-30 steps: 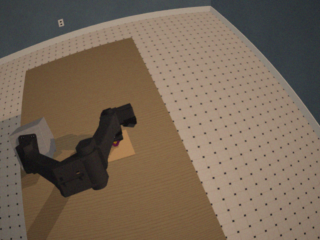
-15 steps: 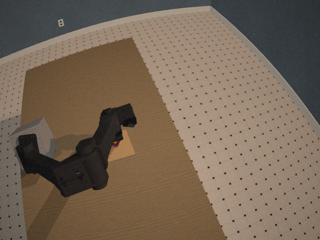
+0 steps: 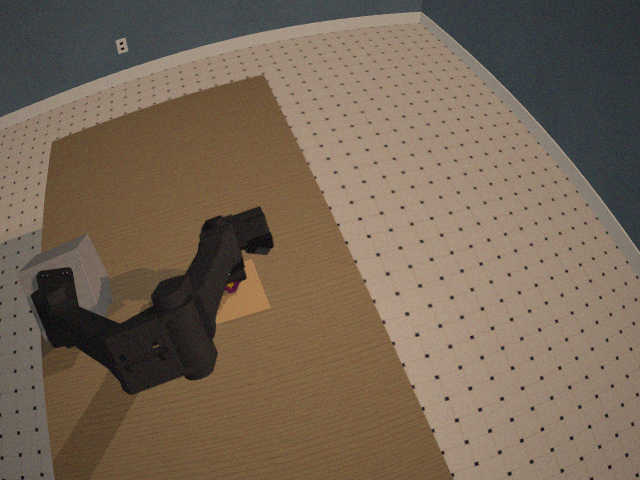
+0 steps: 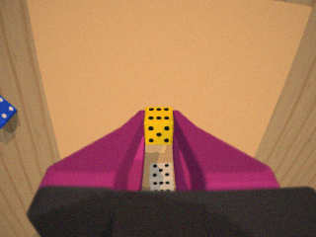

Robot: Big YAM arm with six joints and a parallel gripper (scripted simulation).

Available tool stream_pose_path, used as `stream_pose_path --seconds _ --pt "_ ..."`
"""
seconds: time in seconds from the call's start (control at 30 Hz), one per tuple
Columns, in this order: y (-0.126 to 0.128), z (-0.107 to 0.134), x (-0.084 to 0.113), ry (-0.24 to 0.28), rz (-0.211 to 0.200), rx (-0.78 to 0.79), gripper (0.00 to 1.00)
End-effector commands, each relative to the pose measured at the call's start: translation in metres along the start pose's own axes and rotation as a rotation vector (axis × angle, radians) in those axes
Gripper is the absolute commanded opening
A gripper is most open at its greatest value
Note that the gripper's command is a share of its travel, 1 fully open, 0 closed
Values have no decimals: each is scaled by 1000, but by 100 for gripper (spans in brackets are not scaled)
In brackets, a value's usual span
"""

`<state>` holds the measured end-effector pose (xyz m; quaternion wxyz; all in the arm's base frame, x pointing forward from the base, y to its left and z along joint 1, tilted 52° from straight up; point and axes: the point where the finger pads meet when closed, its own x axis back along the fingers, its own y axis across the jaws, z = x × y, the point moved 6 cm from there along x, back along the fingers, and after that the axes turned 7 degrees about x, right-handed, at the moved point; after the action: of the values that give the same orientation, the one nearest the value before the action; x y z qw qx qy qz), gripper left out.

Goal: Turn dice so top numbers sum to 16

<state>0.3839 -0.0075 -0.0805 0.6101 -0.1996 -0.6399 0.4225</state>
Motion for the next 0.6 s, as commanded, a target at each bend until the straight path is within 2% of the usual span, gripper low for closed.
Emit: stream_pose_path --seconds 0.0,0.57 --pt "7 1 -1 0 2 24 11" --pt "3 5 -5 11 1 26 11"
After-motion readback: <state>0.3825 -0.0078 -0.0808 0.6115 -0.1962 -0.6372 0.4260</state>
